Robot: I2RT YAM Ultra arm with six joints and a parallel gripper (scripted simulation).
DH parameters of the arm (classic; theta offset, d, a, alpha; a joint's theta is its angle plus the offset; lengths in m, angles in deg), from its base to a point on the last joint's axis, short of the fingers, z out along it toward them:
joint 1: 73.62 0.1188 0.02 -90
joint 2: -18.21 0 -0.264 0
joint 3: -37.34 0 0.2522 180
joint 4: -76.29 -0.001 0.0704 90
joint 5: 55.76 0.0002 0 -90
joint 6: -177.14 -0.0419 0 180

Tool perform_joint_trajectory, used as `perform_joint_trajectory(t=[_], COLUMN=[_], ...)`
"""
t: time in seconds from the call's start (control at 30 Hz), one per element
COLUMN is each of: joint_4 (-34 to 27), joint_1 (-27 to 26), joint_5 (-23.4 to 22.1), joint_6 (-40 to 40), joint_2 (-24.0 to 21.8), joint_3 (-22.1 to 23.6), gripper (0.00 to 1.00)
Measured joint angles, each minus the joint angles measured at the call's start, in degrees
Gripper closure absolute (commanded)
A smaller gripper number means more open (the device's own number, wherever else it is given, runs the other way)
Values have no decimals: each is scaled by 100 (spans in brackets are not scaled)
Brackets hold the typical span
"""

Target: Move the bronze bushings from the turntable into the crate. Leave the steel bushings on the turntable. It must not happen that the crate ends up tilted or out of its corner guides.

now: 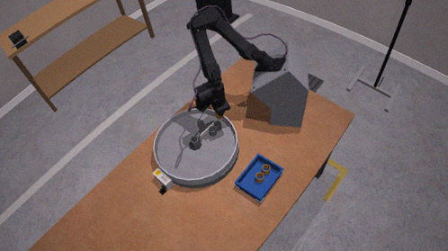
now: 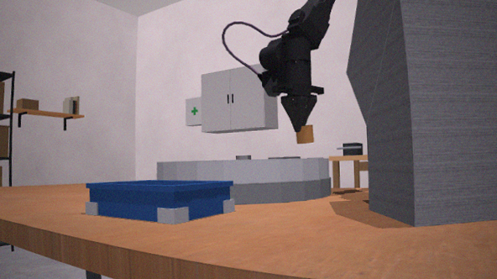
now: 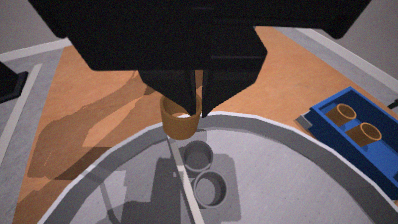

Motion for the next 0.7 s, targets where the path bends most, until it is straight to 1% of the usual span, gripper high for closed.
perform_joint_trajectory(t=[0.13,0.27,0.7], joint_4=[-295,-439,-527], joint_1=[74,92,92], joint_5=[55,79,96], joint_6=[-107,-164,-212], joint_2=[-109,-133,-133], joint_3=[0,0,0], gripper=[100,100,100])
